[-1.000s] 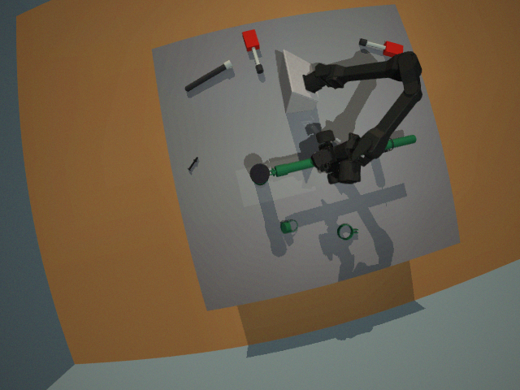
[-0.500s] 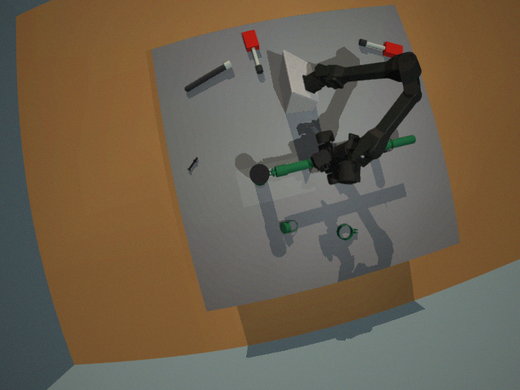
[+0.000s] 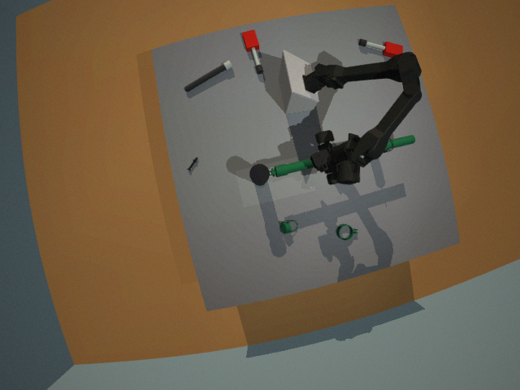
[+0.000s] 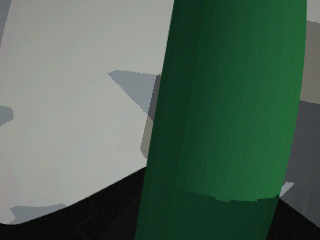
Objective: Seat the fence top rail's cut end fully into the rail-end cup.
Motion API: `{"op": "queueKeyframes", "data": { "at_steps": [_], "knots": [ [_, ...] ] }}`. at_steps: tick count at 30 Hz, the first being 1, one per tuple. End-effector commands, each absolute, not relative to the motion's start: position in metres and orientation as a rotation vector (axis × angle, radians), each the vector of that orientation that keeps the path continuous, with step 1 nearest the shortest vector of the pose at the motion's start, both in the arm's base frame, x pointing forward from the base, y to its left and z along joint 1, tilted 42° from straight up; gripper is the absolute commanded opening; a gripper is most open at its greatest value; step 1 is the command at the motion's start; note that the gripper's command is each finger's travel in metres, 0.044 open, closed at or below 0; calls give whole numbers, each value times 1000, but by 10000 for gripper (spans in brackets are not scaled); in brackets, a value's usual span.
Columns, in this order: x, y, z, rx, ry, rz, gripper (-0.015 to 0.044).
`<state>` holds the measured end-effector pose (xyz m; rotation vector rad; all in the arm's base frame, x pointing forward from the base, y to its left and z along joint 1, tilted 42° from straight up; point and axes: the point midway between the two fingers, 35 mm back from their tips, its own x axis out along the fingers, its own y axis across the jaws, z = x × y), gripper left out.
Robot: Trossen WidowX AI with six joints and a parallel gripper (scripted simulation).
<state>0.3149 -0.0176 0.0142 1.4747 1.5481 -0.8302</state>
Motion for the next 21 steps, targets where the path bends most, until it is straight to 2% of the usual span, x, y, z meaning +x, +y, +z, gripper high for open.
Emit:
{"op": "queueKeyframes", "data": {
  "at_steps": [1,21],
  "knots": [
    [315,-24,14,1470,1534,-840,0],
    [315,-21,13,1475,1548,-829,0]
  ]
}}
